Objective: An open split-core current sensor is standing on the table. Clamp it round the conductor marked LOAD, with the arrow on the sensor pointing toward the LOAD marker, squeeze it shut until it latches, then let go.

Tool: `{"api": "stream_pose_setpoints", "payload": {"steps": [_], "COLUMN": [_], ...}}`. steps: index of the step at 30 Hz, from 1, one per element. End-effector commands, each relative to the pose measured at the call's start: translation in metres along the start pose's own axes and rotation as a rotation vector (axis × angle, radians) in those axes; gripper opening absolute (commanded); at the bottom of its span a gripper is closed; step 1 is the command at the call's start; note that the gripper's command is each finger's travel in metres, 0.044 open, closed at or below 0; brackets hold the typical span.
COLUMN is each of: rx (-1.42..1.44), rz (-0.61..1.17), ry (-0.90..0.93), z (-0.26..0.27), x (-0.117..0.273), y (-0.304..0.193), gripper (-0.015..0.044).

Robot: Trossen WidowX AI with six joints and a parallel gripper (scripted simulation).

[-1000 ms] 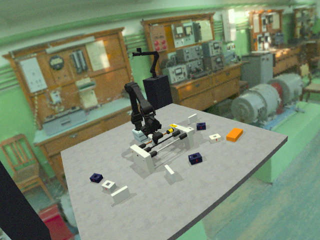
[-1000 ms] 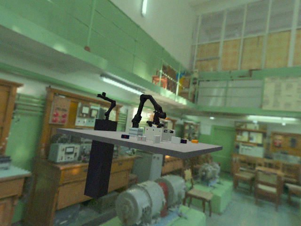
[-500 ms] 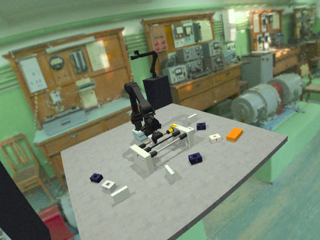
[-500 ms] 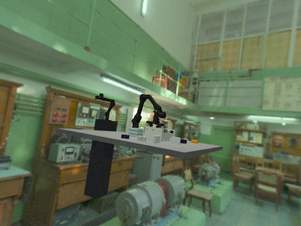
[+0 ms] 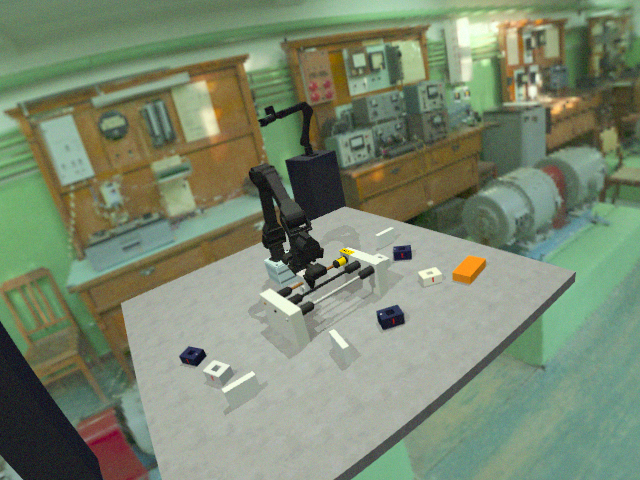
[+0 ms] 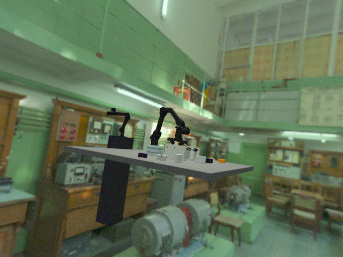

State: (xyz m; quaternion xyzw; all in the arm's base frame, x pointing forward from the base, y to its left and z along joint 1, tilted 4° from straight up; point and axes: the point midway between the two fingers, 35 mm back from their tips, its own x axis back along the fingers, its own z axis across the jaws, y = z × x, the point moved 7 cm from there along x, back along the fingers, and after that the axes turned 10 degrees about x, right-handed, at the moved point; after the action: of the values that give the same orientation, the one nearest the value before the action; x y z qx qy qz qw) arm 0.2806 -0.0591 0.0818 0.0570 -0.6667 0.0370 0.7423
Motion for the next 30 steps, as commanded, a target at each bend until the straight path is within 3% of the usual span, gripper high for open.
{"api": "stream_pose_setpoints", "payload": {"steps": [1,30], "rx": [-0.004,-0.004], "rz": [0.002,0.008], "ry": [-0.007,-0.044], "z": [-0.0019,0.0032], "x": [0.0013,0.001], "y": [-0.0004,0.0004], "gripper": [0.0,0.0]}}
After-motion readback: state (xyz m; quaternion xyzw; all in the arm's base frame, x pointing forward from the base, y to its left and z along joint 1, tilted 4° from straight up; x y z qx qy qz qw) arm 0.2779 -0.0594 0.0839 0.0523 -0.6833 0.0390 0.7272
